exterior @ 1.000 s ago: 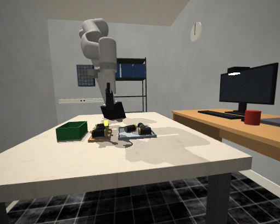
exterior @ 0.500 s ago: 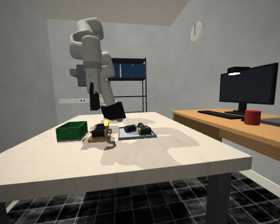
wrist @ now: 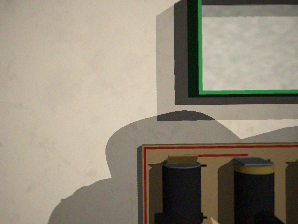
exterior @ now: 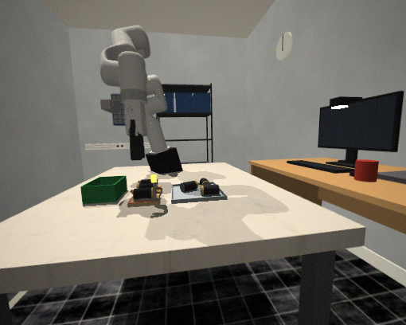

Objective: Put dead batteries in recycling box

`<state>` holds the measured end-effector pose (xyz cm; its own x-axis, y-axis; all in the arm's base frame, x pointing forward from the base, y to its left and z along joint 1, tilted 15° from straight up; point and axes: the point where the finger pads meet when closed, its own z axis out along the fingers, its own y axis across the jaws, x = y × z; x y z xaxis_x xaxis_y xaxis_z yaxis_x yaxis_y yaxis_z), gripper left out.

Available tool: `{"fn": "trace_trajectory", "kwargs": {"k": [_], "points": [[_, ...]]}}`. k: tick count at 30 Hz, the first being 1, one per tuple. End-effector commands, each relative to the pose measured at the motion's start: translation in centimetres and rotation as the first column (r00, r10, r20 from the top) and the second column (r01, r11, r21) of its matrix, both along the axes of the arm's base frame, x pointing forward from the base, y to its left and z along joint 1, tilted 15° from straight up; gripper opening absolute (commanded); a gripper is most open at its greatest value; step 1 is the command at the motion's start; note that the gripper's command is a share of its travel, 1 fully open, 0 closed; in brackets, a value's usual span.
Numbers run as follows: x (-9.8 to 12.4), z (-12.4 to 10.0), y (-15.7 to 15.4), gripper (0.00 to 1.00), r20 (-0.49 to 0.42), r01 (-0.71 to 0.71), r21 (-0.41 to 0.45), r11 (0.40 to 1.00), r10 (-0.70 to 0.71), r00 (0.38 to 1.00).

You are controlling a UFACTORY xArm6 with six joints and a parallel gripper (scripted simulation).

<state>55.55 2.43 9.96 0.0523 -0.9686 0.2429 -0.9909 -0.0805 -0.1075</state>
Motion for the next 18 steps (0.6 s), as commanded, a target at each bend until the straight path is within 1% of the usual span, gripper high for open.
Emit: {"fn": "trace_trajectory", "kwargs": {"k": [1,3,5,7,9,11,18], "points": [[0.1,0.2,0.0,0.51,0.005,-0.001,0.001,1.0,0.001,1.0],[0.2,-0.3,-0.1,0.51,0.005,-0.001,0.001,1.0,0.001,1.0],[0.5,-2.5,-0.6,0.51,0.005,-0.001,0.001,1.0,0.001,1.0],[0.5,-2.5,-0.6,0.51,0.005,-0.001,0.001,1.0,0.001,1.0],[0.9,-5.2,-1.3,0.51,0.005,-0.001,0.001,1.0,0.001,1.0],[1.0,-6.4,-1.6,0.51,0.005,-0.001,0.001,1.0,0.001,1.0],[1.0,-6.5,-1.6,0.51,0.005,-0.001,0.001,1.0,0.001,1.0]]}}
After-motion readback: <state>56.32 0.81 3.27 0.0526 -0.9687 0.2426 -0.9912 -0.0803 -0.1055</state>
